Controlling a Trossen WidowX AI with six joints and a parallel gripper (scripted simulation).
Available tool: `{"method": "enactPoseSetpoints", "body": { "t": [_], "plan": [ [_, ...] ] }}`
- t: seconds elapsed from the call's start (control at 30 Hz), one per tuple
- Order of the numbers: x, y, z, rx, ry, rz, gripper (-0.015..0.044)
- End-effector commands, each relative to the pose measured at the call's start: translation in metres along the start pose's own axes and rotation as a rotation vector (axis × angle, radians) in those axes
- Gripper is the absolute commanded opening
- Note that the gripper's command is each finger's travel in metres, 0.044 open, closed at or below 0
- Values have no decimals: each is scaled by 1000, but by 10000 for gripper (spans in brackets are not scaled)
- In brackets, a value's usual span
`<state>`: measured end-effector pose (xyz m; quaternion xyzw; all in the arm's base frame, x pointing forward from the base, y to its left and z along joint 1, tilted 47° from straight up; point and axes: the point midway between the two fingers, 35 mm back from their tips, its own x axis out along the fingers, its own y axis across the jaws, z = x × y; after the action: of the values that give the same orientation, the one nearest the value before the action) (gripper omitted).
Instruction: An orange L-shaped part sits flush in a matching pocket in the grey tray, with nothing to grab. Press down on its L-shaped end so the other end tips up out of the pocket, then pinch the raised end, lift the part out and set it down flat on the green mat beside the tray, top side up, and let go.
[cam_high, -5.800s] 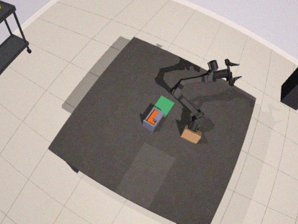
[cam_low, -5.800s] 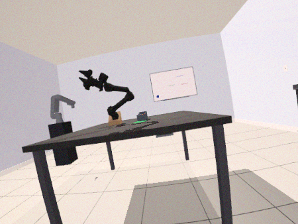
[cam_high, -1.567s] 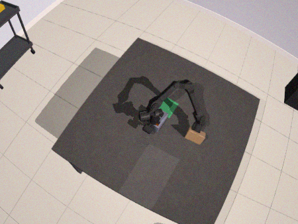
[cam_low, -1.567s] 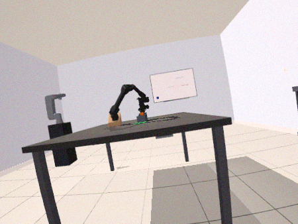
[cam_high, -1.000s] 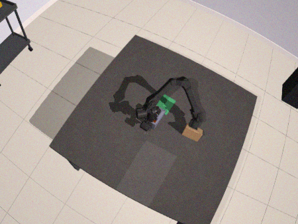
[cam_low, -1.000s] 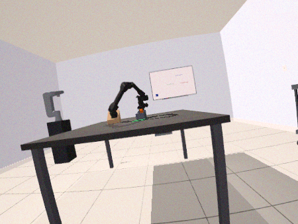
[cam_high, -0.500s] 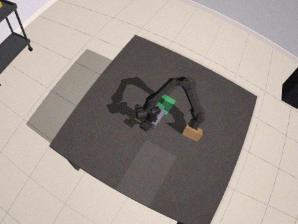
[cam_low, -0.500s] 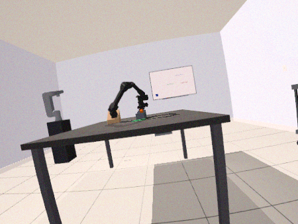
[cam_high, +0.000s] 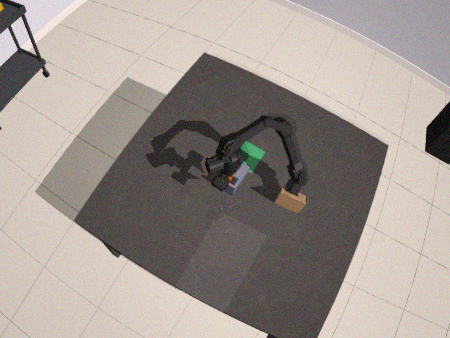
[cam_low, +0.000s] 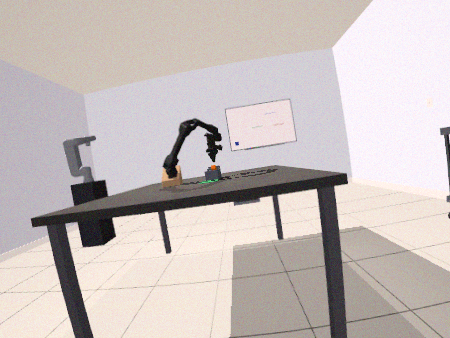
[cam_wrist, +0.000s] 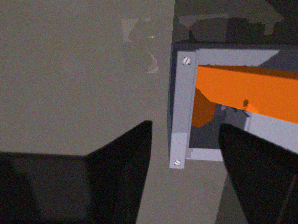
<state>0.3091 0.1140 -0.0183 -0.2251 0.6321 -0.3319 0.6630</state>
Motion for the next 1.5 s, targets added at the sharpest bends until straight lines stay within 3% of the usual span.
{"method": "enactPoseSetpoints", "body": {
  "t": [0.0,1.03,1.07,1.17,1.47],
  "plan": [
    [-25,-5,-3,6,2,6,180],
    [-28,-5,0,6,-15,14,180],
    [-28,-6,0,-9,-15,14,206],
    [-28,-12,1,-140,-15,12,280],
    [-26,-49,7,-909,-8,4,280]
  ]
}}
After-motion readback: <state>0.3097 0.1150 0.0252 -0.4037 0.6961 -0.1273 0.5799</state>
